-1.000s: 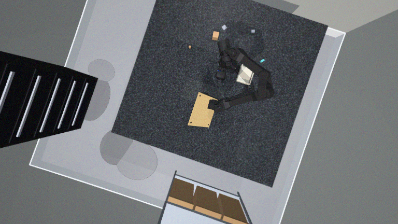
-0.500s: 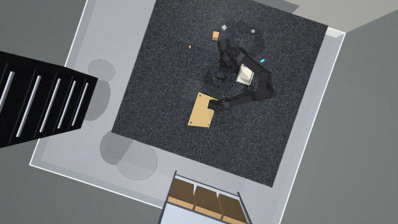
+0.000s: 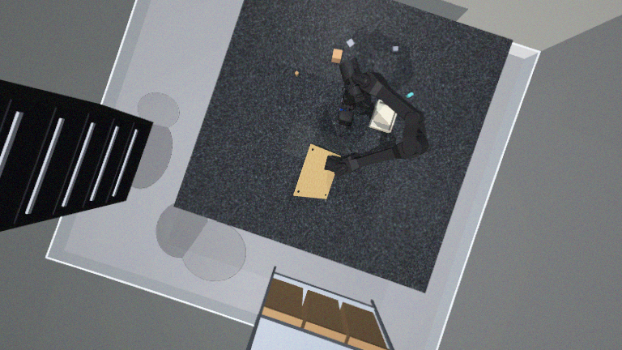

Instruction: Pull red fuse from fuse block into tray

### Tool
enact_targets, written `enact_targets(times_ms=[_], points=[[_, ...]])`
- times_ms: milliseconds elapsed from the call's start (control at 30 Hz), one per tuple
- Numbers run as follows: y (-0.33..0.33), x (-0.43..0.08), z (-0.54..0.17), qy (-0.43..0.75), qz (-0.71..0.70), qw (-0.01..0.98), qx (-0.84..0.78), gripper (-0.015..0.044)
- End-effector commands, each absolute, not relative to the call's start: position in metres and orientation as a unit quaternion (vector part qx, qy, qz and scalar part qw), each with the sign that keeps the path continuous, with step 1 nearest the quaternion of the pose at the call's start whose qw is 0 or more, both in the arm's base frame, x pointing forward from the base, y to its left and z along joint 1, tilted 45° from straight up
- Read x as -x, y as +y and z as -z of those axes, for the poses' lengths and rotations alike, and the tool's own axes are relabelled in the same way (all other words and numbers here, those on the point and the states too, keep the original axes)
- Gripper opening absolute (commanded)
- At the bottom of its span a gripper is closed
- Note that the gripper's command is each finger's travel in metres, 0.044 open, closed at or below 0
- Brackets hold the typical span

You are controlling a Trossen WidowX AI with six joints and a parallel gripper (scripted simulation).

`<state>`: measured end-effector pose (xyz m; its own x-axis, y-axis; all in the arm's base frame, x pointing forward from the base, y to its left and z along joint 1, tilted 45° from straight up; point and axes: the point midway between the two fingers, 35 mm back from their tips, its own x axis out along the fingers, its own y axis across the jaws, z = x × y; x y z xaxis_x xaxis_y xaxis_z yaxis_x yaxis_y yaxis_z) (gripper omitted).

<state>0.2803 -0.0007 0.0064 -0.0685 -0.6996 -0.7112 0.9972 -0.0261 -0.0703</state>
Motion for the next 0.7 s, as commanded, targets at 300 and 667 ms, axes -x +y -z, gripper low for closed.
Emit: enact_targets(times_ms=[300,667], points=[[0.0048,-0.2813,-0.0116,0.292,0.670,0.632,-0.257,0.0000],[0.0089,-0.2816,-0.0159,0.292,0.670,0.633,-0.257,0.0000]])
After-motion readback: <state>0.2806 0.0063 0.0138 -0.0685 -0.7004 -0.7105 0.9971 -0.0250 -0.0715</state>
